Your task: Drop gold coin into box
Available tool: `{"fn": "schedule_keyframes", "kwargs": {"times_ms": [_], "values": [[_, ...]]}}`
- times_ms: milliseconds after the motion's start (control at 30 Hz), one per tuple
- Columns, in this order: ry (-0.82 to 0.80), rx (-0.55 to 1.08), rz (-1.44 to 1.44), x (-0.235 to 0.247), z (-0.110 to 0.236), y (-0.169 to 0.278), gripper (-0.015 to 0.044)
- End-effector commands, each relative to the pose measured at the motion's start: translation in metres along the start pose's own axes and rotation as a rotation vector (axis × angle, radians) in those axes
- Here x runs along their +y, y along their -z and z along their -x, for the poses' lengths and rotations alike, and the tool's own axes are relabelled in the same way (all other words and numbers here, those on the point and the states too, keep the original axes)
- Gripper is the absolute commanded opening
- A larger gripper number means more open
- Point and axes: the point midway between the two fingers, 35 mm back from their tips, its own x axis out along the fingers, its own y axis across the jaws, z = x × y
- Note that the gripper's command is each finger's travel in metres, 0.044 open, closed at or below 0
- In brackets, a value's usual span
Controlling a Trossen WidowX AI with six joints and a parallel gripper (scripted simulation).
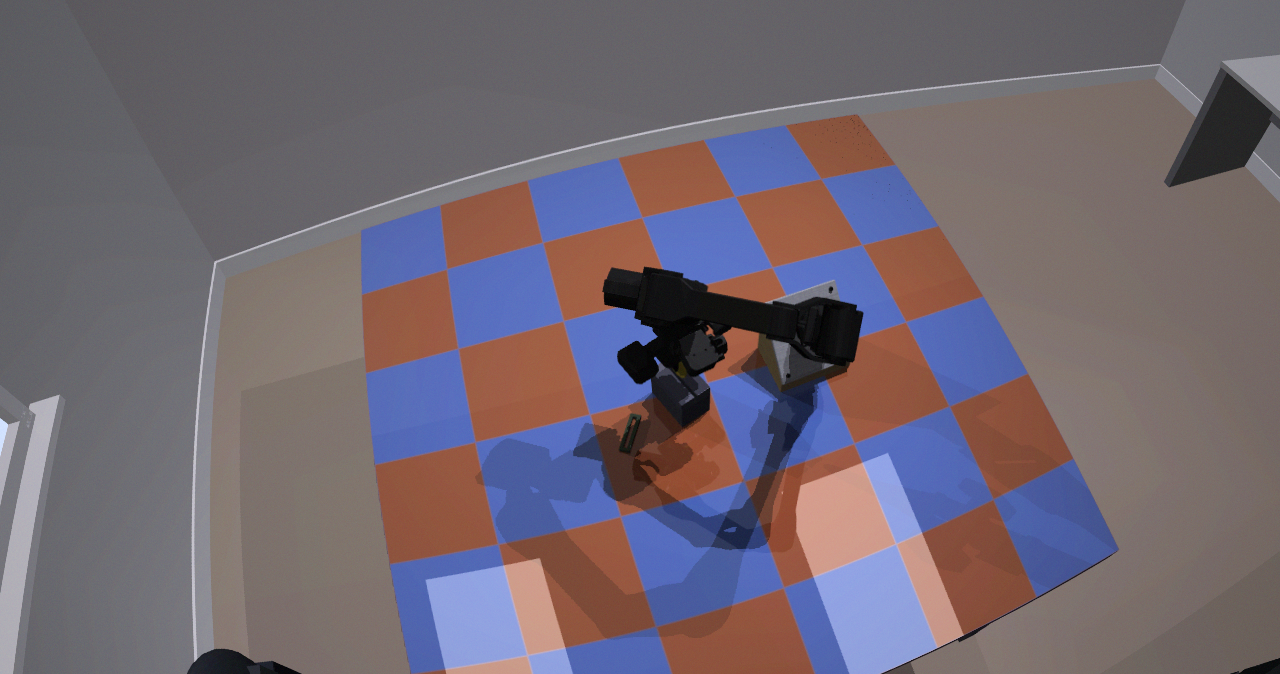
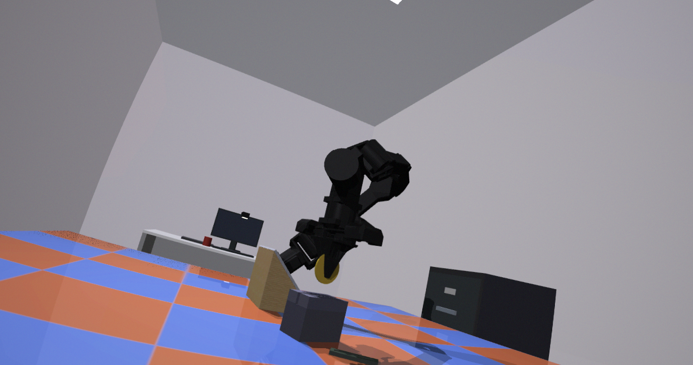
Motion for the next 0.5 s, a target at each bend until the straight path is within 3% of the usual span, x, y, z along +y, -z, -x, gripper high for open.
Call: {"fn": "schedule_keyframes", "kwargs": {"times_ms": [0,467], "values": [[-0.003,-0.003,-0.002,0.0034,-0.0035,0.0003,0.0],[-0.004,-0.003,-0.01,0.0043,-0.0034,-0.0013,0.0]]}}
